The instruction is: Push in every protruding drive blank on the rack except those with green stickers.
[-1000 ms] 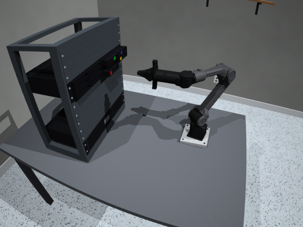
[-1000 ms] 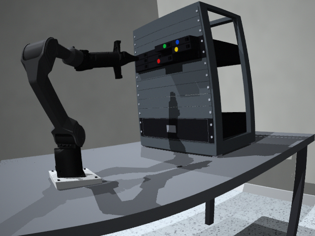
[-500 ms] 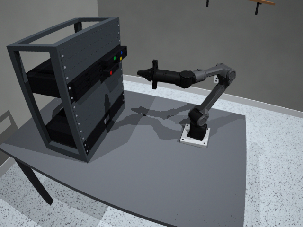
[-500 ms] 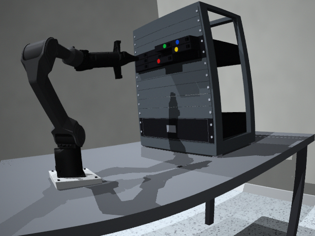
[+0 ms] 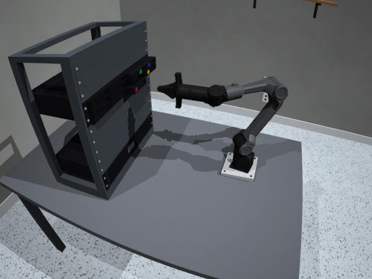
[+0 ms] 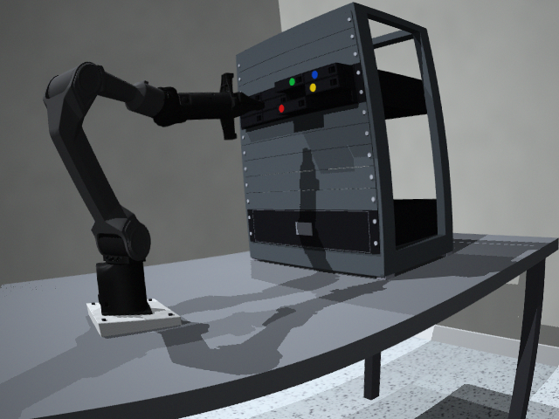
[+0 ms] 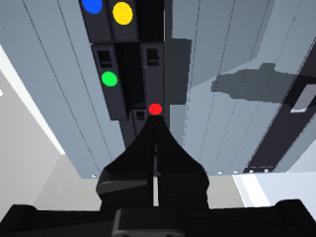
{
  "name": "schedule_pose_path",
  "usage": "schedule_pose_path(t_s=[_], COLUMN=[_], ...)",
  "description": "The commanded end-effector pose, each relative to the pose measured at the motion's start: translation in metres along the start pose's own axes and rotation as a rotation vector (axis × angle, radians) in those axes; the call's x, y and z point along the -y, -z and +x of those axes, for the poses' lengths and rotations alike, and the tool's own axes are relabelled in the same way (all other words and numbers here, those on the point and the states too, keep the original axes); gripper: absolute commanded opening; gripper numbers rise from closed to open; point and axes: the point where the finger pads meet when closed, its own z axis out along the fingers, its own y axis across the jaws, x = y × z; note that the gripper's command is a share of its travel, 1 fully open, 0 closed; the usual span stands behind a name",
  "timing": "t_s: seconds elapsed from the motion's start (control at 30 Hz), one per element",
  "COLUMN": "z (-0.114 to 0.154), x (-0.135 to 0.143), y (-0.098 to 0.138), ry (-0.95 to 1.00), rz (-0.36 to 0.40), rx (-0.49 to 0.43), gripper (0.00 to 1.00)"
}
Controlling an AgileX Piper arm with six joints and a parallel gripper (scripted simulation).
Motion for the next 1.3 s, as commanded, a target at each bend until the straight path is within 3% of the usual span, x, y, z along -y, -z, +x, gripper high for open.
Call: schedule_pose_path(t_s=[0.0,0.23,0.53,1.27], z=[0.000,0.000,0.000,0.000], x=[-0.002,-0.002,-0.002,-0.002], y=[-0.001,-0.009,-0.068,-0.069], ry=[-0.001,-0.001,-0.001,-0.001], rz=[-0.005,-0.005,-0.005,-0.005], rx=[0.001,0.001,0.001,0.001], gripper=[0.00,0.00,0.00,0.00])
